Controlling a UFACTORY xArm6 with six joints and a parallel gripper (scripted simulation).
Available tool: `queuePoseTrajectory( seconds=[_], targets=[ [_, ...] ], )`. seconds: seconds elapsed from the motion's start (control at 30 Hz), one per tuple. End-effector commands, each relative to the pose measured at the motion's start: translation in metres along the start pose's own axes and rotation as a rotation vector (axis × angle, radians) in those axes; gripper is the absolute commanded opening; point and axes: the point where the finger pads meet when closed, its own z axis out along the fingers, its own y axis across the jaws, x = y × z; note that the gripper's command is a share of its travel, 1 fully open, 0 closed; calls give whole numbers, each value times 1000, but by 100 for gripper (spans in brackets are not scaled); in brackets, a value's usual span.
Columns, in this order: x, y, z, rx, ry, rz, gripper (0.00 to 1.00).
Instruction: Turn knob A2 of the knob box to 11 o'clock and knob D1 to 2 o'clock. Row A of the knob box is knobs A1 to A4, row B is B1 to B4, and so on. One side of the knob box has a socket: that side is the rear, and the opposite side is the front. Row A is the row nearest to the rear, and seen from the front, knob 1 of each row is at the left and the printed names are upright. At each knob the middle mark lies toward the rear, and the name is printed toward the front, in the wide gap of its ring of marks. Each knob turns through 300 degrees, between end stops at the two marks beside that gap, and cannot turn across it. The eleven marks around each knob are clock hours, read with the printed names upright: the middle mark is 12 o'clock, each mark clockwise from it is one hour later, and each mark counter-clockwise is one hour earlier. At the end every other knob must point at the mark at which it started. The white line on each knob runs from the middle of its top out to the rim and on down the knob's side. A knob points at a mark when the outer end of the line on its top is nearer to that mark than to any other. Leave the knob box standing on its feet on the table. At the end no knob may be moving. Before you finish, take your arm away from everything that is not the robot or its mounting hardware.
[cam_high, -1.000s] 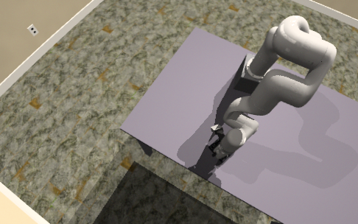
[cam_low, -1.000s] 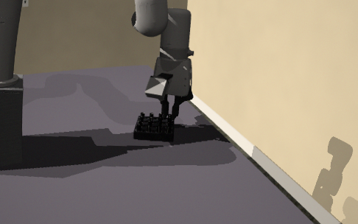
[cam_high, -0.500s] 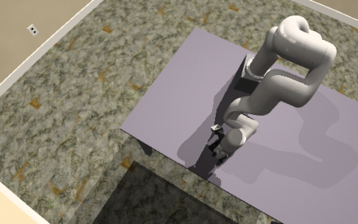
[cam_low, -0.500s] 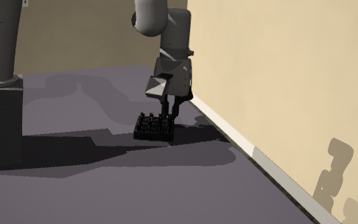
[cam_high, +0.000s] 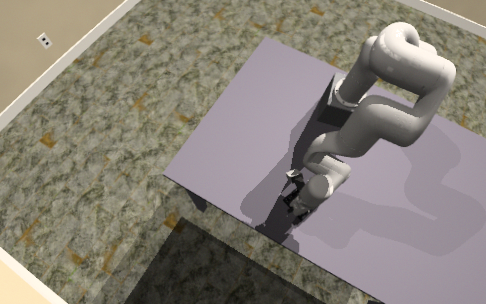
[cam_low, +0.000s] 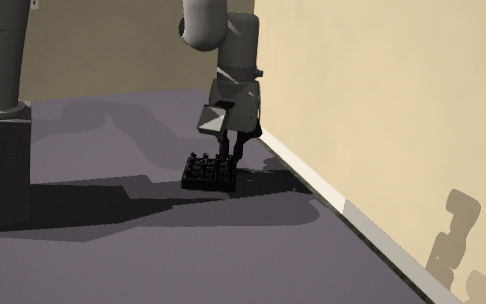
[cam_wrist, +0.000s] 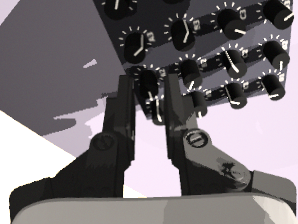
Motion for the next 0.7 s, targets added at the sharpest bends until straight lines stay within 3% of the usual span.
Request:
queuePoseTrajectory(
  seconds=[0.0,0.67],
  targets=[
    [-1,-1,2,3,-2,0,19],
    [-1,-1,8,3,-2,0,19]
  ],
)
